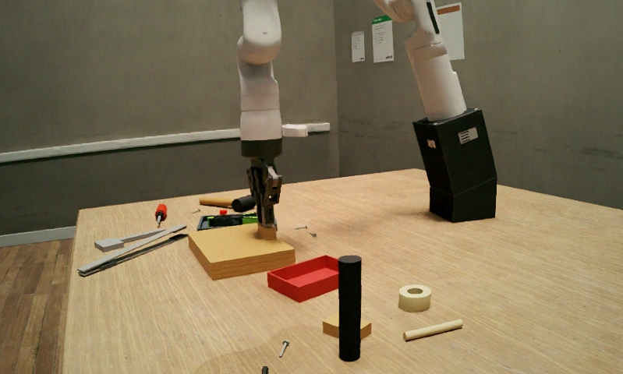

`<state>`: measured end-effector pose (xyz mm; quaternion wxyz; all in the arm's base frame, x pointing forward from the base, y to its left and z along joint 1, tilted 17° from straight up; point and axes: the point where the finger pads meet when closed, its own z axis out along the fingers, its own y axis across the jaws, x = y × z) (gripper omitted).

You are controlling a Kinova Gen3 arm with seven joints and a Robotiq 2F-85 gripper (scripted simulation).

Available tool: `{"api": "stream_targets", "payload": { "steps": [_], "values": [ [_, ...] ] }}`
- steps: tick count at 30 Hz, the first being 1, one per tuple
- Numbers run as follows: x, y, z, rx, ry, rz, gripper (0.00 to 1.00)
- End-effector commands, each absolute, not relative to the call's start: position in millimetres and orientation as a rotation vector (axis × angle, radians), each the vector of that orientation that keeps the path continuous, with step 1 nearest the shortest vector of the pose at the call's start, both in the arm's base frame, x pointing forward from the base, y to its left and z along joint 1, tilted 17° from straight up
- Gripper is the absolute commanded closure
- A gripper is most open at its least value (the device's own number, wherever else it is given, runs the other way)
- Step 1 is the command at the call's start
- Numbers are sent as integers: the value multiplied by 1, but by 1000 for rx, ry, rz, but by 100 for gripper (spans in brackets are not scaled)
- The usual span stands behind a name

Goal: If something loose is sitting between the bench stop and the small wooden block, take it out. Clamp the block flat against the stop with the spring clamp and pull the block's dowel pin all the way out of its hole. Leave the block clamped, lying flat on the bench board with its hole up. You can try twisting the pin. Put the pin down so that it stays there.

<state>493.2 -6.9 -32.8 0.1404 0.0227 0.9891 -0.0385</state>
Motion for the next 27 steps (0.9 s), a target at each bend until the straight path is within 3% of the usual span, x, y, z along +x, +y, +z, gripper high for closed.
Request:
{"api": "stream_targets", "payload": {
  "steps": [1,27],
  "values": [
    [497,-5,-32,49,2849,-109,66],
    [490,-5,-27,48,2861,-111,66]
  ]
}}
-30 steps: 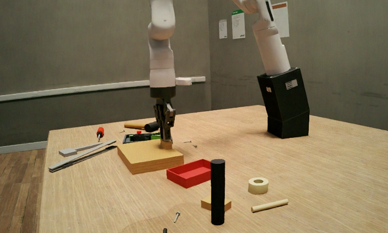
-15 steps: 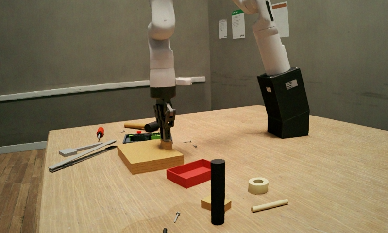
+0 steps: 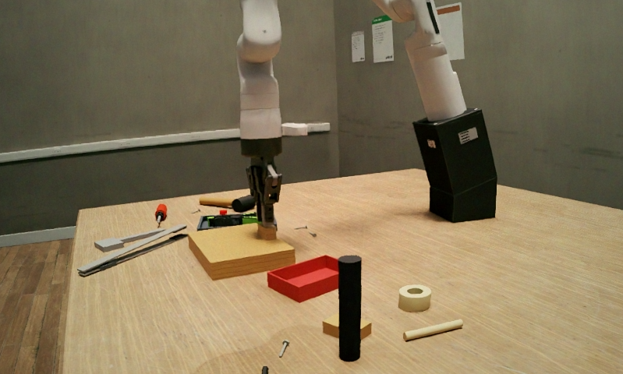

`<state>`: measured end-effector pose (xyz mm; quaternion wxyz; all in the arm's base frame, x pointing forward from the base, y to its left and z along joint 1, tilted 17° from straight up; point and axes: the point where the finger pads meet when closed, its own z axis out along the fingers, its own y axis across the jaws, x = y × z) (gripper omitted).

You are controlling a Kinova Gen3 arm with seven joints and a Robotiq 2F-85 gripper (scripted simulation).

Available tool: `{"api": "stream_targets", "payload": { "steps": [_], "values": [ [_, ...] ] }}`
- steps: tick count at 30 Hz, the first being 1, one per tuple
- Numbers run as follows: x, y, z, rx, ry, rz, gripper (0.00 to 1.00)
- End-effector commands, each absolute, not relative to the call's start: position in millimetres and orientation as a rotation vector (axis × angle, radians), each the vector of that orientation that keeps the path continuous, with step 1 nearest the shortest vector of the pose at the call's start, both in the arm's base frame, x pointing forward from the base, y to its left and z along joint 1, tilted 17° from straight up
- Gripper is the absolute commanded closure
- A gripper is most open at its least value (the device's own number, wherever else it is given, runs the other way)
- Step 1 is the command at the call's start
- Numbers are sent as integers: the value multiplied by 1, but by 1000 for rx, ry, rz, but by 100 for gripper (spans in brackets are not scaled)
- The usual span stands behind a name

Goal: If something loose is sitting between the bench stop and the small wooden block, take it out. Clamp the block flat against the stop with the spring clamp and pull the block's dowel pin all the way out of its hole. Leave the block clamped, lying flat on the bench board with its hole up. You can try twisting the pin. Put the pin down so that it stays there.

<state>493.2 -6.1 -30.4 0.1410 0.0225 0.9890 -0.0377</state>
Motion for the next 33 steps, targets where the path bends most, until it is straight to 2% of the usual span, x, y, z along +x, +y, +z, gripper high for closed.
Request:
{"api": "stream_targets", "payload": {
  "steps": [1,33],
  "values": [
    [490,-5,-26,48,2861,-112,66],
    [479,-1,9,48,2862,-109,66]
  ]
}}
